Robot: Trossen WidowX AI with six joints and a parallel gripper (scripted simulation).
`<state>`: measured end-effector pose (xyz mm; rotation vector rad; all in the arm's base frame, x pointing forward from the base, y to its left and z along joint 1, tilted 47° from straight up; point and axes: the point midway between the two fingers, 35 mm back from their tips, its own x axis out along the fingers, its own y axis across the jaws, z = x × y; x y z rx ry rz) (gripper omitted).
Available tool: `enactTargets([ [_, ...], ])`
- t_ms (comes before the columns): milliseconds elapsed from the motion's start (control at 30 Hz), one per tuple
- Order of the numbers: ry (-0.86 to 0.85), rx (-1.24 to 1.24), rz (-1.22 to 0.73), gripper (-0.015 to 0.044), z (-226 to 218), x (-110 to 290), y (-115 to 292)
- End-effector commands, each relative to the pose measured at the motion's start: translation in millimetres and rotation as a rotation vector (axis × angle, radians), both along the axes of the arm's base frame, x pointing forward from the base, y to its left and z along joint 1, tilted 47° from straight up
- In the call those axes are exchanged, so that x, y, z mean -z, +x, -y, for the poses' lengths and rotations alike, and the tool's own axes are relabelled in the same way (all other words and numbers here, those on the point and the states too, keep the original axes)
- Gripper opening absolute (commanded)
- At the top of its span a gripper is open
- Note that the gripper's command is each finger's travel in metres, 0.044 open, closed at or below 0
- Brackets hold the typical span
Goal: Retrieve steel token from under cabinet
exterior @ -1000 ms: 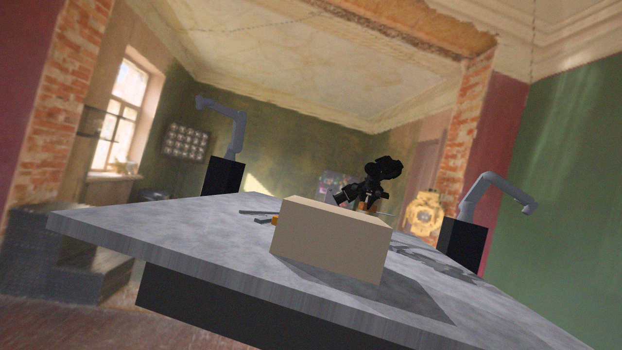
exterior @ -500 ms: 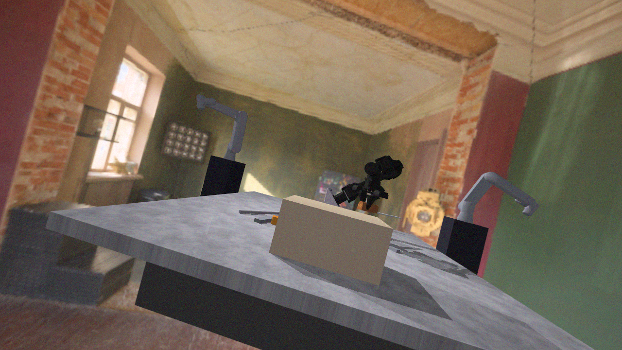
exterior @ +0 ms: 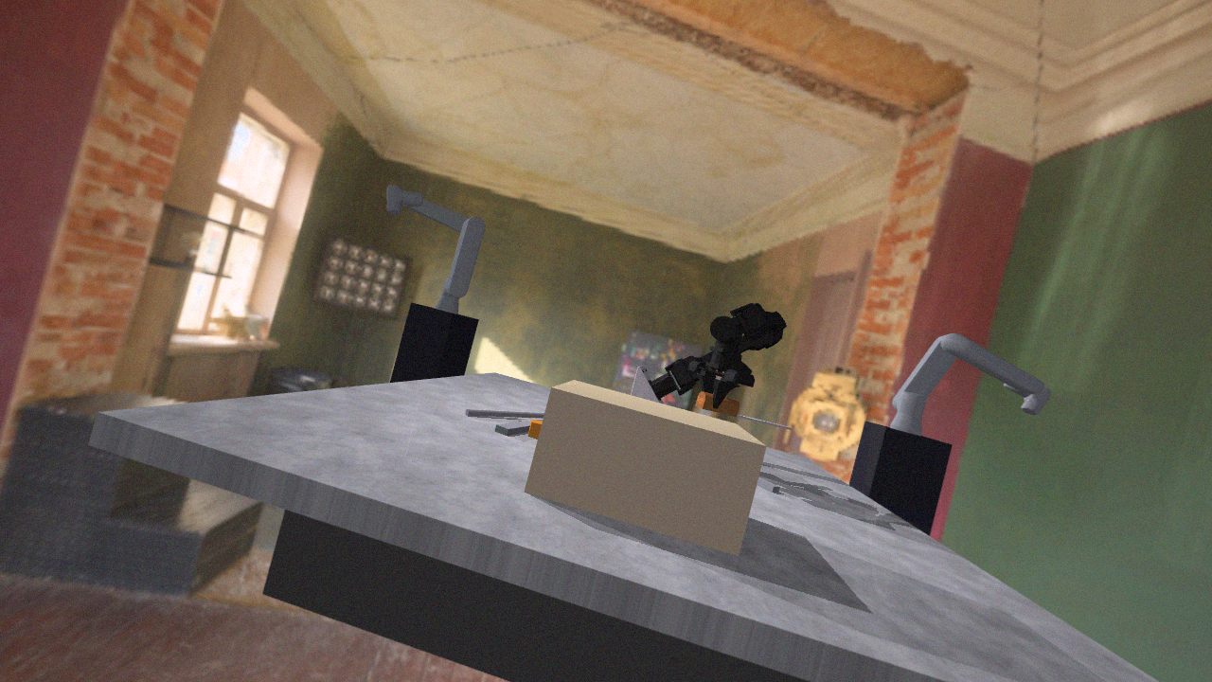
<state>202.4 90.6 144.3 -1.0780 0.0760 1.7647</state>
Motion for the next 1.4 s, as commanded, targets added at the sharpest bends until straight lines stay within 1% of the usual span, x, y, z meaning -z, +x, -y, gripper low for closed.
enactTargets([
  [0, 0.004, 0.027, -0.029, 0.0000, 0.0, -0.3, -0.1],
  [1367, -0.021, 0.248, -0.261, 0.0000, 0.1, -0.1, 0.0],
])
